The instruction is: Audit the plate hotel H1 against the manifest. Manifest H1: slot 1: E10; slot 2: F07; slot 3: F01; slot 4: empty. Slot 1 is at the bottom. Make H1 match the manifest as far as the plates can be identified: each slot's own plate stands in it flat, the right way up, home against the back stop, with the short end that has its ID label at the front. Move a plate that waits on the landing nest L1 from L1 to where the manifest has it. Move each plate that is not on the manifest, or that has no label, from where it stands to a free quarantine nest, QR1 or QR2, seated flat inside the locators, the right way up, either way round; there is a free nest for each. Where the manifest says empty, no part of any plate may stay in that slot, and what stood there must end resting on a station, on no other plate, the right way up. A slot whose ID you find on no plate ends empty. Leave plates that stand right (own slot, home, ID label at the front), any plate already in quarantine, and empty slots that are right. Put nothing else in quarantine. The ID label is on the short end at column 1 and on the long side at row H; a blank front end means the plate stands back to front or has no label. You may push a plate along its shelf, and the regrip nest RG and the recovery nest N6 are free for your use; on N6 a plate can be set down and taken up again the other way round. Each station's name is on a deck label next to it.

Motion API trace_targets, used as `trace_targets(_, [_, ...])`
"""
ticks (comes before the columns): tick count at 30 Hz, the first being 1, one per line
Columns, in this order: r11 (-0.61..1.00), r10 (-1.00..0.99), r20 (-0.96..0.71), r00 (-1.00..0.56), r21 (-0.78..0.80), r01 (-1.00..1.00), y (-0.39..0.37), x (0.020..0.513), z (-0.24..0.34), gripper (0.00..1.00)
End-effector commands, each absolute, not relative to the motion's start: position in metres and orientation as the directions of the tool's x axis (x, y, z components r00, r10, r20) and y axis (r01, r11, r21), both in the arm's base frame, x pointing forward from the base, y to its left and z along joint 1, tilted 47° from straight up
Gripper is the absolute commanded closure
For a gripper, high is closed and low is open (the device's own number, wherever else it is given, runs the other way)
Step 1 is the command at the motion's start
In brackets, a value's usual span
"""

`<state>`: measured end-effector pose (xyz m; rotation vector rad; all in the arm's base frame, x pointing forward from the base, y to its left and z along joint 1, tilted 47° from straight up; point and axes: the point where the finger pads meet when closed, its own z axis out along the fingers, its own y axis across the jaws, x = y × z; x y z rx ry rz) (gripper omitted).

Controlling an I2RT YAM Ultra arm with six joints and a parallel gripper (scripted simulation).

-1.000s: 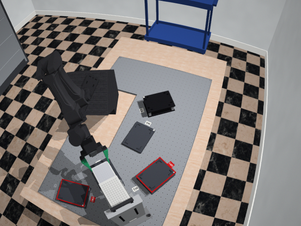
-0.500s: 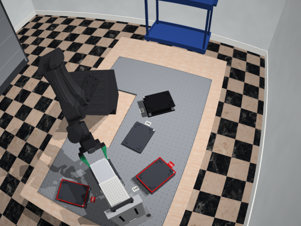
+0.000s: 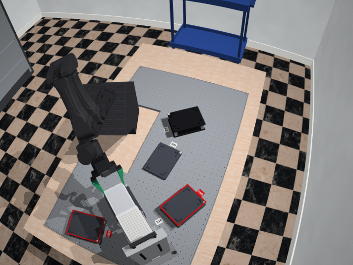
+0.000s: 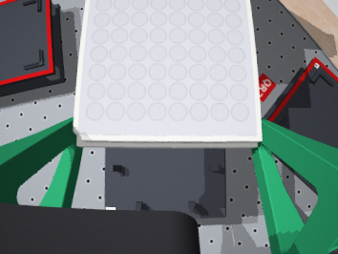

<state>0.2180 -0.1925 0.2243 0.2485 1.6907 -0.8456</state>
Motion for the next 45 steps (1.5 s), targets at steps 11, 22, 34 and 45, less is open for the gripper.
trace_targets(11, [0.704,-0.315,-0.912,-0.263,-0.410,0.580,-0.188,0.209,0.235,0.13])
trace_targets(22, [0.714,-0.292,-0.913,-0.287,-0.407,0.570,-0.188,0.200,0.207,0.13])
trace_targets(34, [0.705,-0.312,-0.911,-0.270,-0.413,0.577,-0.189,0.196,0.212,0.13])
trace_targets(45, [0.724,-0.273,-0.914,-0.301,-0.401,0.561,-0.193,0.200,0.189,0.13])
